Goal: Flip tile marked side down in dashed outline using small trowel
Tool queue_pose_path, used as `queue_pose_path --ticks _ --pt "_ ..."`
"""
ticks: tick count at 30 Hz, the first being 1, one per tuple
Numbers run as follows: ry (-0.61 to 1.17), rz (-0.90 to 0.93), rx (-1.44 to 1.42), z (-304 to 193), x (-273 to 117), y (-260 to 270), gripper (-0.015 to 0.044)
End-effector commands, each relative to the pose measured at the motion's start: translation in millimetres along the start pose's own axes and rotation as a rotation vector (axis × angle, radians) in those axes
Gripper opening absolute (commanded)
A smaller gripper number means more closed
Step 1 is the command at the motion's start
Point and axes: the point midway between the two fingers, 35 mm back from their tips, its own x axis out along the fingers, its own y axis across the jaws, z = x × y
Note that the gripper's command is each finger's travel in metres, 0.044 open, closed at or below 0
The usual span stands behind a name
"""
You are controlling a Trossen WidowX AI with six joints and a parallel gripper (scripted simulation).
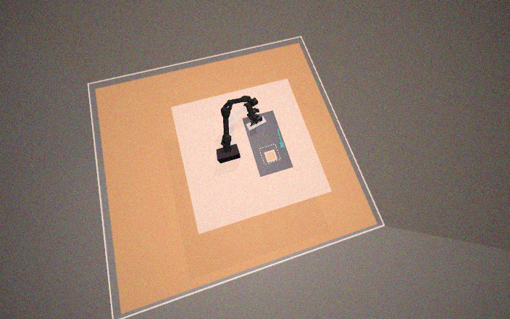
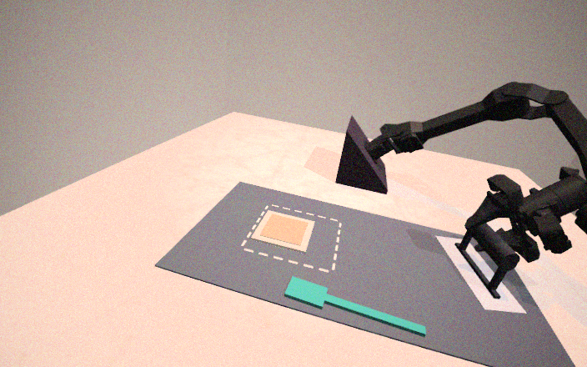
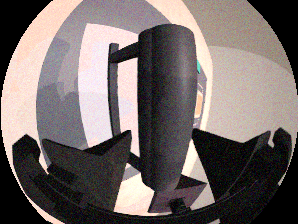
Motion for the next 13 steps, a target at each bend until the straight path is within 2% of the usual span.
queue_pose_path --ticks 1,13 --pt "-0.01 0.0 0.006 2.5 -14.9 0.2 0.03" --pt "-0.008 0.003 0.002 -1.0 -51.8 -3.0 0.03"
